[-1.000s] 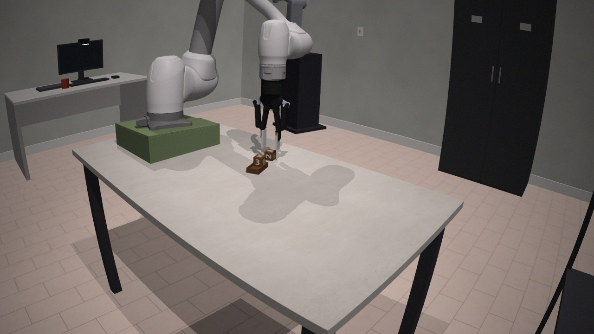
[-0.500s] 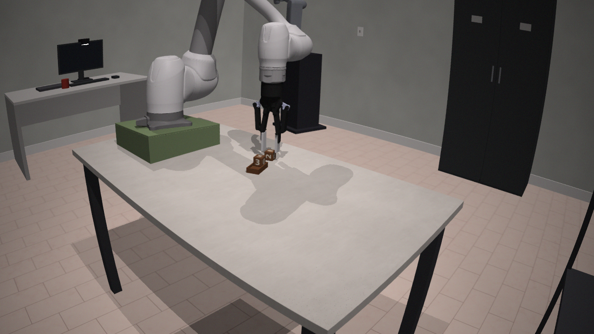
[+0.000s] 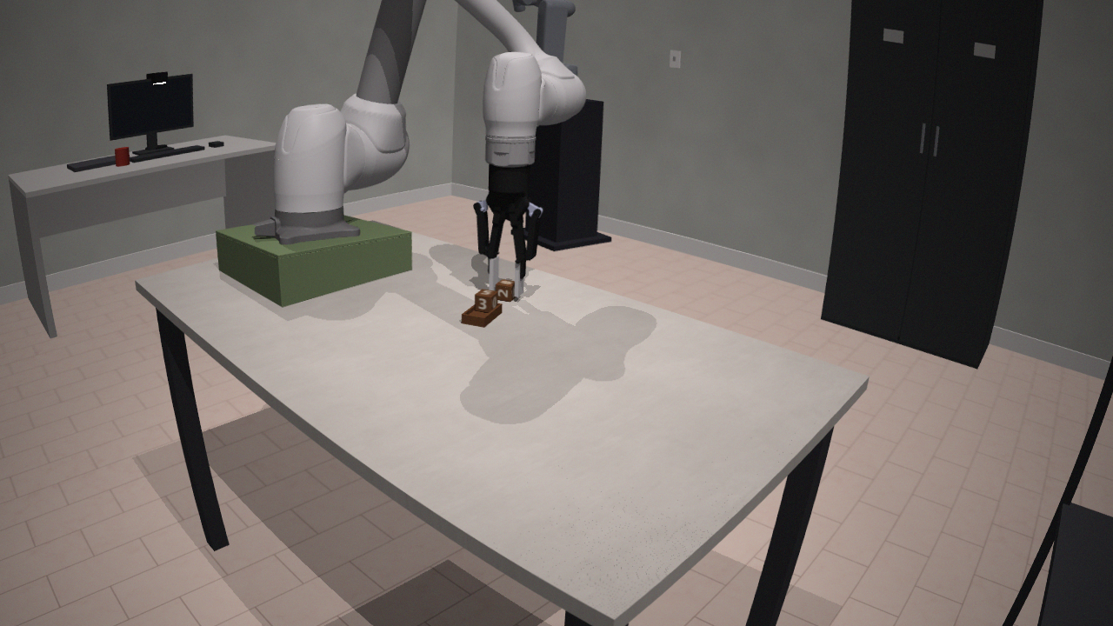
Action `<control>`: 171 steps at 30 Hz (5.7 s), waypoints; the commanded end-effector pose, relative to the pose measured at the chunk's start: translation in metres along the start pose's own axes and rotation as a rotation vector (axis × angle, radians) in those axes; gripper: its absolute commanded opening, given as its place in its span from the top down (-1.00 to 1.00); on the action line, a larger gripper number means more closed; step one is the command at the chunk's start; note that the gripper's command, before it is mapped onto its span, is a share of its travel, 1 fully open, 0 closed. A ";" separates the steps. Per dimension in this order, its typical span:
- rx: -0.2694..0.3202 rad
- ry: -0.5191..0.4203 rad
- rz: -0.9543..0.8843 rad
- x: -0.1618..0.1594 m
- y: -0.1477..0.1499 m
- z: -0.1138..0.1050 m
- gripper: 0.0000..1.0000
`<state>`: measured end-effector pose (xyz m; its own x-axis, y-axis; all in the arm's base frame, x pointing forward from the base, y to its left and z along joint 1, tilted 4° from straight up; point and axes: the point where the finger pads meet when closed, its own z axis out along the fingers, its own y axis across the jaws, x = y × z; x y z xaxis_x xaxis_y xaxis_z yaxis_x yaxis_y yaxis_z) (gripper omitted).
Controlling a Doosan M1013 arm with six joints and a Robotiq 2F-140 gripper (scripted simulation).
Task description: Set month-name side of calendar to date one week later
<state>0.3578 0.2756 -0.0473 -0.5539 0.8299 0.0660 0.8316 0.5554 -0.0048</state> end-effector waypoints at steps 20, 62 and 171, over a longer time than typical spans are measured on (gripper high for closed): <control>0.000 0.000 0.000 0.000 0.000 0.001 0.28; 0.000 0.000 0.000 0.000 0.000 0.001 0.49; 0.000 0.000 0.002 -0.128 0.000 -0.045 0.49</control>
<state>0.4304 0.1667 -0.0102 -0.5520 0.8312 0.0661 0.8329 0.5535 -0.0050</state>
